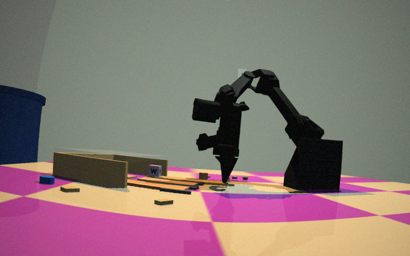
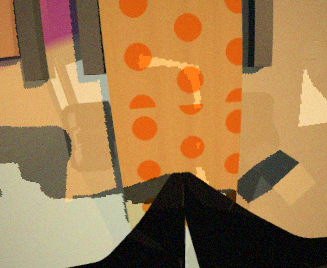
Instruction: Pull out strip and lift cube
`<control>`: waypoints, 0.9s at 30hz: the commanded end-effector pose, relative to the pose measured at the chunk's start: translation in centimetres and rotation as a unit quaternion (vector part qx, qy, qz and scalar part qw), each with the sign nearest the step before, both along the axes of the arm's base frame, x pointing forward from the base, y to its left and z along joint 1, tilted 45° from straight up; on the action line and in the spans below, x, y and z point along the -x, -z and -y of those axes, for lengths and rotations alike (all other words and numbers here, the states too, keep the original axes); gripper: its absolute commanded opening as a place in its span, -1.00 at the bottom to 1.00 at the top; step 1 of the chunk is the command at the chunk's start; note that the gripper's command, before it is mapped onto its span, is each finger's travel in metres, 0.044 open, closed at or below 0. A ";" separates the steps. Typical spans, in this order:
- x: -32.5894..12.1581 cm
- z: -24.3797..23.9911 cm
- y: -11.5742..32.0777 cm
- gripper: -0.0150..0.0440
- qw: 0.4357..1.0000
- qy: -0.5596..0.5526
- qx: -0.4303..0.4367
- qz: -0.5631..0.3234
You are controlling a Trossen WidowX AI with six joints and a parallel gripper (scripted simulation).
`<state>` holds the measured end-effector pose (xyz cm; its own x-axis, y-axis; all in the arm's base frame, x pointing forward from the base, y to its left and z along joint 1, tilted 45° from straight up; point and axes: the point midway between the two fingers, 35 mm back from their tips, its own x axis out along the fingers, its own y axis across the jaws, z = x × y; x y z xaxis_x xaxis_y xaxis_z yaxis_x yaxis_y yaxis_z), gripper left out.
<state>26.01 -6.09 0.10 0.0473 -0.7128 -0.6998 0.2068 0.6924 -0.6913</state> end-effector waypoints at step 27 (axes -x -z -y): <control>5.1 -0.4 1.2 -0.49 1.000 0.006 -0.002 -0.012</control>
